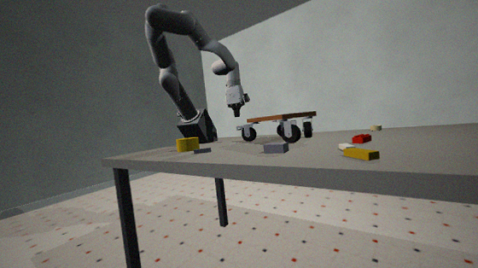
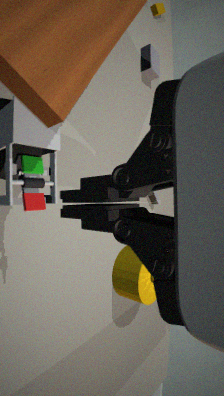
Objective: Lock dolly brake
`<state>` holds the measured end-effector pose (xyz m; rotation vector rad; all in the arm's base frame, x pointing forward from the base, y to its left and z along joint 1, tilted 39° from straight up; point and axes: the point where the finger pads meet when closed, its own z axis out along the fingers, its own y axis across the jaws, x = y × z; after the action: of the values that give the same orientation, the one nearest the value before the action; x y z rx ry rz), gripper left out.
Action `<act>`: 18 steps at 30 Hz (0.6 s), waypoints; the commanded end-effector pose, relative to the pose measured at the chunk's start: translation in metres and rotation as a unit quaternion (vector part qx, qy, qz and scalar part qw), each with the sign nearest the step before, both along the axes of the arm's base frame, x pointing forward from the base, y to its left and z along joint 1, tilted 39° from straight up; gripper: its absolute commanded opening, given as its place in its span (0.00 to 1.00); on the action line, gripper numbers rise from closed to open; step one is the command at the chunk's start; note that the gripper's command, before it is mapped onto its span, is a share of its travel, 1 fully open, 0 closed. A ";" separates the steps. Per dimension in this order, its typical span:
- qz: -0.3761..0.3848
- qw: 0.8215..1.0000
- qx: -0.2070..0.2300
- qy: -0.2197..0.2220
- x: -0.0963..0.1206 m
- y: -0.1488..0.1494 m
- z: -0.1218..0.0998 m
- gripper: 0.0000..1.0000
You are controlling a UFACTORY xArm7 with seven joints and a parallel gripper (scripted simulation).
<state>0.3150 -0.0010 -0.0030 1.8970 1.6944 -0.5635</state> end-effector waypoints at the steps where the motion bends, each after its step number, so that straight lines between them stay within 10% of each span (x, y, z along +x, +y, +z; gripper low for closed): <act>1: 0.001 1.000 0.001 -0.001 0.002 -0.003 -0.005 0.00; 18: 0.001 1.000 0.001 -0.001 0.003 -0.023 -0.029 0.00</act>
<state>0.3164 -0.0223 -0.0287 1.8971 1.6944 -0.5638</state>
